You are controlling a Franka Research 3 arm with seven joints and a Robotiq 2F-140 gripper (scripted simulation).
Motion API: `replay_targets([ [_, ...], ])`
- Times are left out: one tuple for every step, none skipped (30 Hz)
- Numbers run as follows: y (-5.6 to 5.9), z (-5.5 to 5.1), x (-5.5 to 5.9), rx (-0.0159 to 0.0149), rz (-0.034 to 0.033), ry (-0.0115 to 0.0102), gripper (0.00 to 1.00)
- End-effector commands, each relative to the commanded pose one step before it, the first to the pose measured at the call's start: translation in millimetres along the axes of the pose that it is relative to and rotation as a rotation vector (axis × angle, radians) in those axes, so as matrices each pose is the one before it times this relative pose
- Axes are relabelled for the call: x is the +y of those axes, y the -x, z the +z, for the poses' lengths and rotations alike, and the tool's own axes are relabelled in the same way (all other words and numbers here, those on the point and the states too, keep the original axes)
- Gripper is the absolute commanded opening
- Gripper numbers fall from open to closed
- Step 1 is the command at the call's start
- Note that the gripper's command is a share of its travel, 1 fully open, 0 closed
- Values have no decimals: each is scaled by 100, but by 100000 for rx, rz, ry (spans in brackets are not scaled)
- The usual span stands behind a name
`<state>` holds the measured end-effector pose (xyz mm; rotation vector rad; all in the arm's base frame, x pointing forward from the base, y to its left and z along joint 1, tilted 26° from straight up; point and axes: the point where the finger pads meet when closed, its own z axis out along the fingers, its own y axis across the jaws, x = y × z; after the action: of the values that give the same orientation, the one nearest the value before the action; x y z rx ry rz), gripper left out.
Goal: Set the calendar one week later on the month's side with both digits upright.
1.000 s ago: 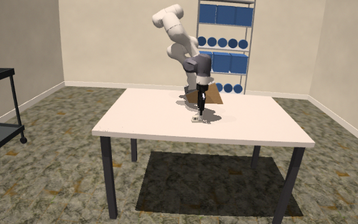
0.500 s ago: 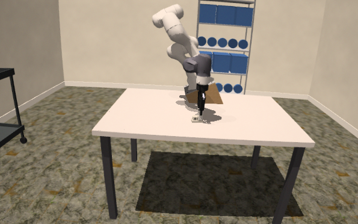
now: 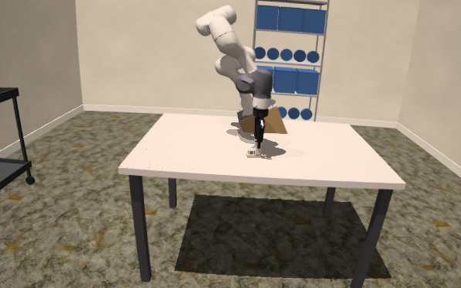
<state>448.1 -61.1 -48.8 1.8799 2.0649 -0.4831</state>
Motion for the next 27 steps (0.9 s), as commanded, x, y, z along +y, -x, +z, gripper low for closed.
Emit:
replay_targets([
  [-41, -241, 52, 146, 401, 165, 16],
  [0, -268, 0, 0, 0, 0, 16],
  [0, -362, 0, 0, 0, 0, 16],
  [0, -455, 0, 0, 0, 0, 16],
  [0, 0, 0, 0, 0, 0, 16],
  [0, 0, 0, 0, 0, 0, 16],
  [0, -542, 0, 0, 0, 0, 16],
  [0, -620, 0, 0, 0, 0, 16],
  [0, -685, 1, -1, 1, 0, 16],
  [0, -733, -1, 1, -1, -1, 16],
  [0, -765, 1, -1, 1, 1, 16],
  [0, -775, -1, 1, -1, -1, 16],
  [0, -767, 1, -1, 1, 1, 16],
  [0, -735, -1, 1, -1, -1, 16],
  [0, -684, 1, -1, 1, 1, 16],
  [0, -613, 0, 0, 0, 0, 16],
  [0, -526, 0, 0, 0, 0, 16],
  [0, -426, 0, 0, 0, 0, 16],
  [0, -320, 0, 1, 0, 0, 16],
  [0, -217, 0, 0, 0, 0, 16],
  [0, -122, -1, 1, -1, 0, 16],
  [0, 0, 0, 0, 0, 0, 16],
  [0, 0, 0, 0, 0, 0, 16],
  [0, -49, 0, 1, 0, 0, 16],
  [0, -8, 0, 0, 0, 0, 16],
  [0, 0, 0, 0, 0, 0, 16],
  [0, 0, 0, 0, 0, 0, 16],
])
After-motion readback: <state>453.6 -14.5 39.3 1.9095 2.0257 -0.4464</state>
